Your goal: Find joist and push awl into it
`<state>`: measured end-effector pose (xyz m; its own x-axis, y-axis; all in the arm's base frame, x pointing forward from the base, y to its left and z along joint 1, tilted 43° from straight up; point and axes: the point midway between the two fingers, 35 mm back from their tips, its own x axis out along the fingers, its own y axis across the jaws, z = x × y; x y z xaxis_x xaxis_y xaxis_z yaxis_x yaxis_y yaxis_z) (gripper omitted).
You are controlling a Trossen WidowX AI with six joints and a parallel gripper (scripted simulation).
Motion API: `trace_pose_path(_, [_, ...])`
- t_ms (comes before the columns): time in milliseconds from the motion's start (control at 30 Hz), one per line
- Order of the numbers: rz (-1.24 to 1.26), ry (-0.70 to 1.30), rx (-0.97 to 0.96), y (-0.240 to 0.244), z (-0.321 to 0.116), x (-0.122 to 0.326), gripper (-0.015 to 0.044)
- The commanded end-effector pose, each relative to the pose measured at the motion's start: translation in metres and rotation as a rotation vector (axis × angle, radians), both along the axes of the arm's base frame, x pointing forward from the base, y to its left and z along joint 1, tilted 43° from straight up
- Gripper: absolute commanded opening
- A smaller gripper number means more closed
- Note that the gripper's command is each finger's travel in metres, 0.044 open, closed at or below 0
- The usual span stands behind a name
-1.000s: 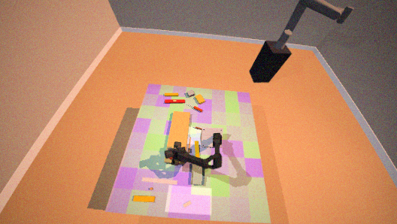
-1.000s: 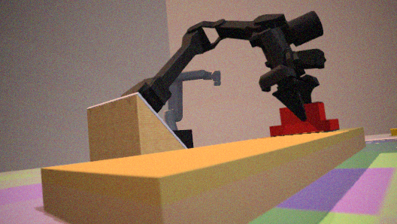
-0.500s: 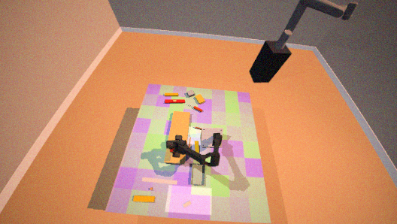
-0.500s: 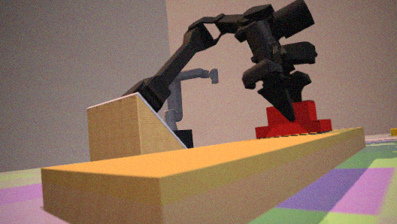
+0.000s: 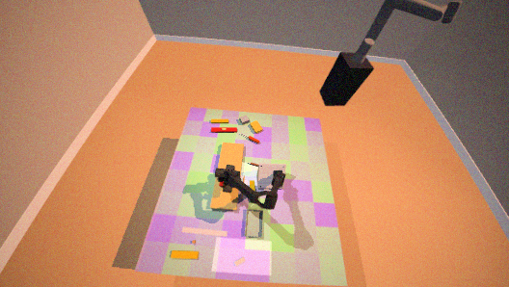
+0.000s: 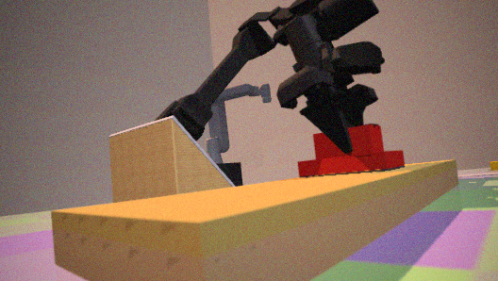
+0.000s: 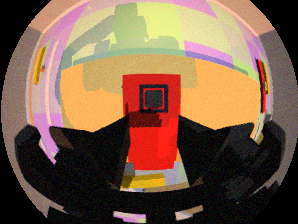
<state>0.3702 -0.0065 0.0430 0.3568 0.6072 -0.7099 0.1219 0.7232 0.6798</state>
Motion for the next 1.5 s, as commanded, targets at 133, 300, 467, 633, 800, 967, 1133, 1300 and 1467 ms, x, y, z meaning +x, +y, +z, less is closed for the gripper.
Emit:
trace_pose_path(133, [0.002, 0.001, 0.002, -0.022, -0.023, -0.005, 0.0000])
trace_pose_path(300, [0.002, 0.001, 0.001, -0.036, -0.036, -0.007, 0.0000])
trace_pose_path(467, [0.002, 0.001, 0.000, -0.051, -0.050, -0.010, 0.0000])
trace_pose_path(633, [0.002, 0.001, -0.002, -0.065, -0.063, -0.013, 0.0000])
trace_pose_path(800, [0.002, 0.001, -0.003, -0.080, -0.077, -0.015, 0.0000])
trace_pose_path(967, [0.002, 0.001, -0.004, -0.094, -0.090, -0.018, 0.0000])
trace_pose_path(1133, [0.002, 0.001, -0.005, -0.109, -0.103, -0.021, 0.0000])
trace_pose_path(1300, [0.002, 0.001, -0.007, -0.124, -0.117, -0.023, 0.0000])
trace_pose_path(1467, [0.002, 0.001, -0.008, -0.139, -0.130, -0.026, 0.0000])
